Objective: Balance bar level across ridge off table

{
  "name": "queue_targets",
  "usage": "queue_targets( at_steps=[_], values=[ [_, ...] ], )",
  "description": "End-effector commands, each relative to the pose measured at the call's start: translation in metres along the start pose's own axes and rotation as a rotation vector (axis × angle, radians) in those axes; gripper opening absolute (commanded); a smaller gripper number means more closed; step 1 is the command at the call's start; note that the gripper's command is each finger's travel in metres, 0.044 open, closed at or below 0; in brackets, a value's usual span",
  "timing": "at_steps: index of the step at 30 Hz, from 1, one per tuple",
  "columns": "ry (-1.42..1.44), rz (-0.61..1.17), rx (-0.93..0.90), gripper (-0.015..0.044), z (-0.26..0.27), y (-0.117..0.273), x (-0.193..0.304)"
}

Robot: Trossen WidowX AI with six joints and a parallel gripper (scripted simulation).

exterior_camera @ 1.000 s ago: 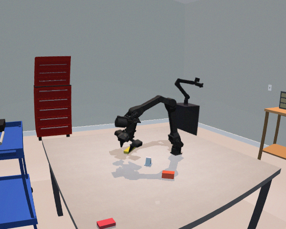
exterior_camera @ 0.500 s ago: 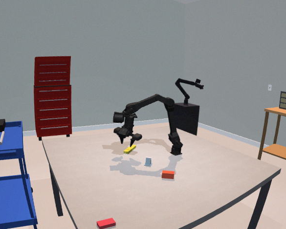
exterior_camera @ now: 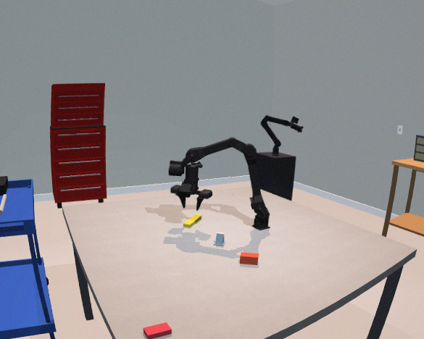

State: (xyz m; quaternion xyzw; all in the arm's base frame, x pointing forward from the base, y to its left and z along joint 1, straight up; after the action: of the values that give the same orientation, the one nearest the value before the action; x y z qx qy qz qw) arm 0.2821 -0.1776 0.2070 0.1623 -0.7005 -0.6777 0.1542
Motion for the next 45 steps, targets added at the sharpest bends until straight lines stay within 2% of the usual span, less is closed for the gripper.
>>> queue_targets(
  at_steps=[1,10,32,45],
  values=[
    [0.019,-0.01,-0.011,0.0315,-0.002,0.001,0.003],
    [0.019,-0.01,-0.011,0.0315,-0.001,-0.042,0.003],
    [0.019,-0.01,-0.012,0.0315,-0.001,-0.069,0.003],
    [0.019,-0.01,-0.012,0.0315,-0.001,-0.069,0.003]
  ],
)
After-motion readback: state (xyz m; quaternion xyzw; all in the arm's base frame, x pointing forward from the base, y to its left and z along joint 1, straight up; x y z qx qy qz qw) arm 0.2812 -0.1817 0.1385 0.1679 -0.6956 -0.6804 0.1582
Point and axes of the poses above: the point midway between the two fingers, 35 mm back from their tips, its own y axis back along the fingers, its own z axis across the jaws, x = y × z, the point moved 9 cm from there along y, back along the fingers, and after that the axes turned 12 degrees about -y, right-handed, at the moved point
